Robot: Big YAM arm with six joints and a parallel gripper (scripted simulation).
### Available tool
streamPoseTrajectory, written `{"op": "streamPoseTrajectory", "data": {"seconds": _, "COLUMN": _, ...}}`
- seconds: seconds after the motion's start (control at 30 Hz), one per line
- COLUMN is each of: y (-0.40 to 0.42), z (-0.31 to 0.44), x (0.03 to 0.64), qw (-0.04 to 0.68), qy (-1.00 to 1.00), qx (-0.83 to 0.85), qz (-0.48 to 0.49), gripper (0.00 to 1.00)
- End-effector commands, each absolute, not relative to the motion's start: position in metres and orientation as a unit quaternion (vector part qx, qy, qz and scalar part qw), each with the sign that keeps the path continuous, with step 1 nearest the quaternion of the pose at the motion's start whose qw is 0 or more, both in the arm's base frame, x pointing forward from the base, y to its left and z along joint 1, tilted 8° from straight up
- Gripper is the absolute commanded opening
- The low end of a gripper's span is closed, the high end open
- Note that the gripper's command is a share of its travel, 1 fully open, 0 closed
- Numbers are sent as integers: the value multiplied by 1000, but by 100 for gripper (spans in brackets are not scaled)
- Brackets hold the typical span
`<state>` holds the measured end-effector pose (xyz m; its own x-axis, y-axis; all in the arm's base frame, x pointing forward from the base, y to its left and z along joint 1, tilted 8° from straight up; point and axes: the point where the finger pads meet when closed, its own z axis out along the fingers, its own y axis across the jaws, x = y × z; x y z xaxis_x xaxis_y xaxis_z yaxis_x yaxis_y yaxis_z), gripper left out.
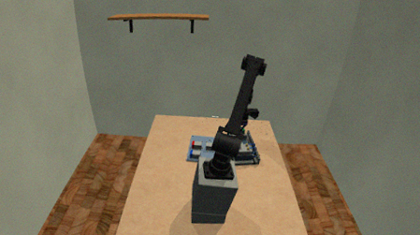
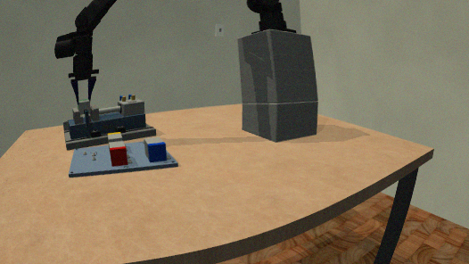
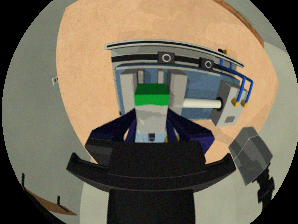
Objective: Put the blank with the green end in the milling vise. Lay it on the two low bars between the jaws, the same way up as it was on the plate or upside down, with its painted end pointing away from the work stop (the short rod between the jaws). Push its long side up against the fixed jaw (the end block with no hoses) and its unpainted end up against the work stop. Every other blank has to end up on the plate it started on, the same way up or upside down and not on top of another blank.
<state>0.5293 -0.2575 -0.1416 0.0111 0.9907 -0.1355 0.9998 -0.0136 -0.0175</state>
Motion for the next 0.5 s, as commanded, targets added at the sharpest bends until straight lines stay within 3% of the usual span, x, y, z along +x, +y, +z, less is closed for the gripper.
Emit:
{"op": "streamPoseTrajectory", "data": {"seconds": 0.0, "y": -263, "z": -134, "x": 554, "qw": 64, "qy": 698, "qx": 712, "qz": -44, "gripper": 0}}
{"op": "streamPoseTrajectory", "data": {"seconds": 0.47, "y": -262, "z": -134, "x": 555, "qw": 65, "qy": 699, "qx": 711, "qz": -44, "gripper": 0}}
